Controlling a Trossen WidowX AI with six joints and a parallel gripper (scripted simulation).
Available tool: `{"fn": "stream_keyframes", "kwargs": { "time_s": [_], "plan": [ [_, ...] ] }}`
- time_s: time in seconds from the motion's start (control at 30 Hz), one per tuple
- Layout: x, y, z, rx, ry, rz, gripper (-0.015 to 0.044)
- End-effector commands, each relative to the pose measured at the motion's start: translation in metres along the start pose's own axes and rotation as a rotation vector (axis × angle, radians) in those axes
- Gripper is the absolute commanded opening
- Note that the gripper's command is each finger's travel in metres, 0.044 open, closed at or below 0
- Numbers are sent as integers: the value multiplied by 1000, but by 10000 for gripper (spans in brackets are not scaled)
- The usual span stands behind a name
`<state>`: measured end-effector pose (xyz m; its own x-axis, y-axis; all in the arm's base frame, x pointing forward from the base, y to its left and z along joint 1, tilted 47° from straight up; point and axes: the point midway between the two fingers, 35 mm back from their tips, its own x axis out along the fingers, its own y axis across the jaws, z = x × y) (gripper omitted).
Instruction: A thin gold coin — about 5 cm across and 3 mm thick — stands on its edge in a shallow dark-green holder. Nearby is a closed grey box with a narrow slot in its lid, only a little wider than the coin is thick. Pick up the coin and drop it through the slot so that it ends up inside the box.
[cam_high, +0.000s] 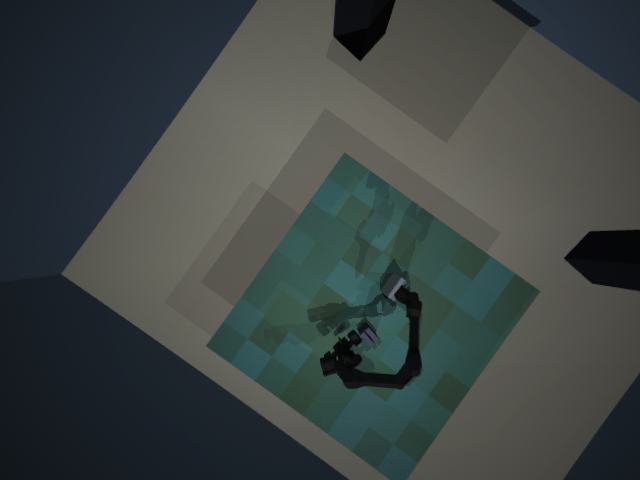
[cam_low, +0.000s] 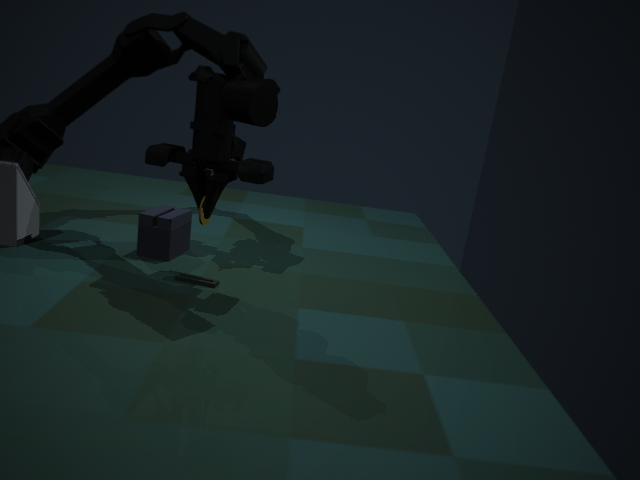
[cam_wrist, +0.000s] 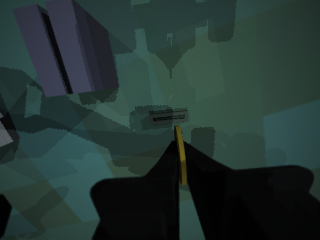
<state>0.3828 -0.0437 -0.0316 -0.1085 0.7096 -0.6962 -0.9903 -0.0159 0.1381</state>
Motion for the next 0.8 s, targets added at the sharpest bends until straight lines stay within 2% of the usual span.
{"fn": "stream_keyframes", "kwargs": {
  "time_s": [0.0, 0.77],
  "plan": [
    [-1, 4, 6, -9, -1, 2, 0],
    [-6, 44, 50, -7, -3, 4, 0]
  ]
}}
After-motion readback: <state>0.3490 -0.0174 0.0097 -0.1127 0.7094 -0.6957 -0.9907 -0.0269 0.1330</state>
